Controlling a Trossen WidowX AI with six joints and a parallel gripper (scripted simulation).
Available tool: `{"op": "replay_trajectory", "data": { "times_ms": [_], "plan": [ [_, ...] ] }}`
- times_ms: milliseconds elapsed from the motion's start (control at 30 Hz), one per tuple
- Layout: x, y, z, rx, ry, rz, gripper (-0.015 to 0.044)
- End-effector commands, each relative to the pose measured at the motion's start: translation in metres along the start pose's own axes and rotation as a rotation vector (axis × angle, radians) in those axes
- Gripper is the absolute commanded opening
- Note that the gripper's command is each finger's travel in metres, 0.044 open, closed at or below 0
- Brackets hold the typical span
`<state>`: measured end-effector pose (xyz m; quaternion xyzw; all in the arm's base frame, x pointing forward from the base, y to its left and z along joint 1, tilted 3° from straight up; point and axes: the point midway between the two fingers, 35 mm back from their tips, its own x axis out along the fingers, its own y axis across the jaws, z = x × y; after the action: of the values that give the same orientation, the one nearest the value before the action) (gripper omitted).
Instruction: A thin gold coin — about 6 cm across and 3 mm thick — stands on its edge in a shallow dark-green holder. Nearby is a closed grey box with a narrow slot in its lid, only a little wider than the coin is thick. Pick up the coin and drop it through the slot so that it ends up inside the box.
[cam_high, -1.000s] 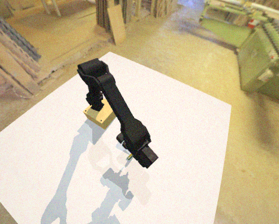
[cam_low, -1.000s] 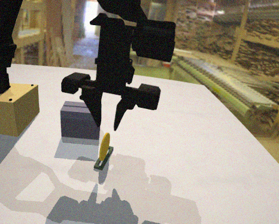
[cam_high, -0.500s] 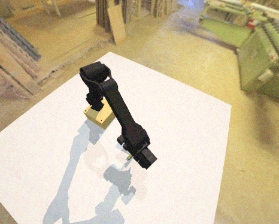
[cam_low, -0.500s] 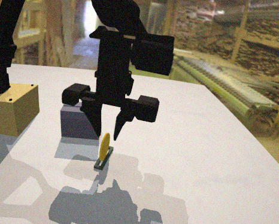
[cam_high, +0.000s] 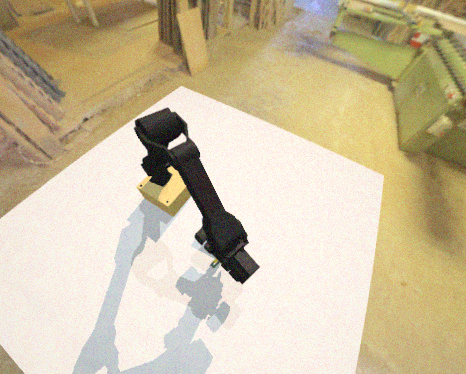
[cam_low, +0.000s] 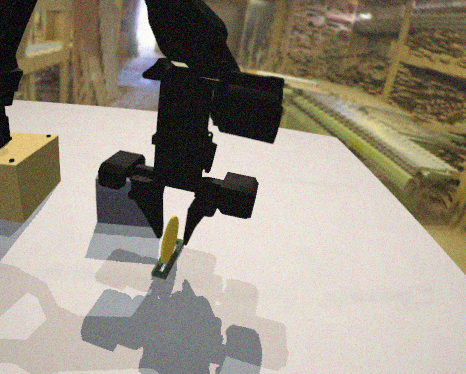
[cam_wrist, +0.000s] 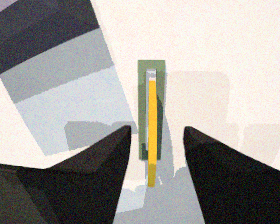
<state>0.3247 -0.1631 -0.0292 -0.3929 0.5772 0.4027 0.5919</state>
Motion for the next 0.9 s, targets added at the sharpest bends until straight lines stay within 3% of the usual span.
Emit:
{"op": "replay_trajectory", "data": {
  "times_ms": [0, 333, 533, 867],
  "plan": [
    [0.009, 0.003, 0.000, -0.002, 0.002, 0.009, 0.0161],
    [0.023, 0.004, 0.000, -0.002, 0.002, 0.010, 0.0161],
    [0.023, 0.004, 0.000, -0.002, 0.002, 0.010, 0.0003],
    [0.023, 0.004, 0.000, -0.001, 0.002, 0.010, 0.0000]
  ]
}}
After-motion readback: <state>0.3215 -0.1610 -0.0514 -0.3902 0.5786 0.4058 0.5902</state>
